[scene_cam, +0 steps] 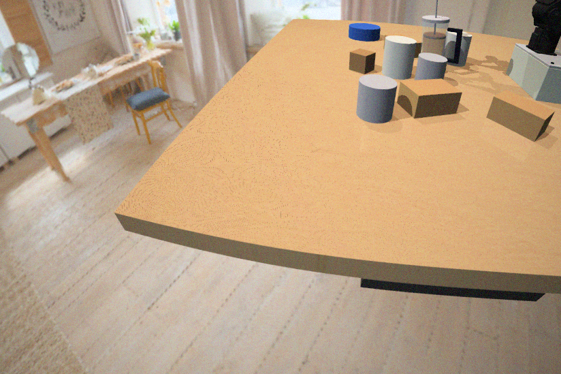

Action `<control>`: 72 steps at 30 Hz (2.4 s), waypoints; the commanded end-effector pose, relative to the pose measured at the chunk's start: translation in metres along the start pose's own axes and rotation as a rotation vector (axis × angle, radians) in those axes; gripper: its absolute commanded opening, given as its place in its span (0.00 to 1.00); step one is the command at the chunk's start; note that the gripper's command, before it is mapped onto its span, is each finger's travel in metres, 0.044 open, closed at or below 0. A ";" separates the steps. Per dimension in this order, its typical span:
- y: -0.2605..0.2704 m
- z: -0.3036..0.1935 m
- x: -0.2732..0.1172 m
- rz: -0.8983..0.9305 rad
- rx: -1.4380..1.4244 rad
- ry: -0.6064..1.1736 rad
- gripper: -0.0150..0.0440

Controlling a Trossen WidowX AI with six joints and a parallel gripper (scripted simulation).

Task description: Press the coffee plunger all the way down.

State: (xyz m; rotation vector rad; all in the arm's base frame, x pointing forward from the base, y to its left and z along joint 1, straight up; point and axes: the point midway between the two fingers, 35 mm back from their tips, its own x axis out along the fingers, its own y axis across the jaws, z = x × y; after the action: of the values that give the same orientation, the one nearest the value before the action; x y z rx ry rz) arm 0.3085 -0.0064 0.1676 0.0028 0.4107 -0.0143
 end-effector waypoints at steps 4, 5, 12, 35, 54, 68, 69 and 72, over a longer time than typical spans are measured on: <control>0.000 -0.040 0.013 -0.002 0.007 0.094 0.47; 0.000 -0.042 0.014 -0.002 0.007 0.094 0.47; 0.000 -0.051 0.021 -0.002 0.007 0.094 0.47; 0.001 -0.055 0.046 -0.002 0.007 0.093 0.47; 0.001 -0.050 0.052 -0.002 0.007 0.093 0.47; 0.001 -0.048 0.054 -0.002 0.007 0.092 0.47; 0.001 -0.048 0.054 -0.002 0.007 0.092 0.47; 0.001 -0.048 0.055 -0.002 0.007 0.092 0.47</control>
State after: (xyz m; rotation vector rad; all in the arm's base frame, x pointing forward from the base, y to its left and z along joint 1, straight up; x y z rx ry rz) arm 0.3399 -0.0057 0.1098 0.0020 0.4730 -0.0147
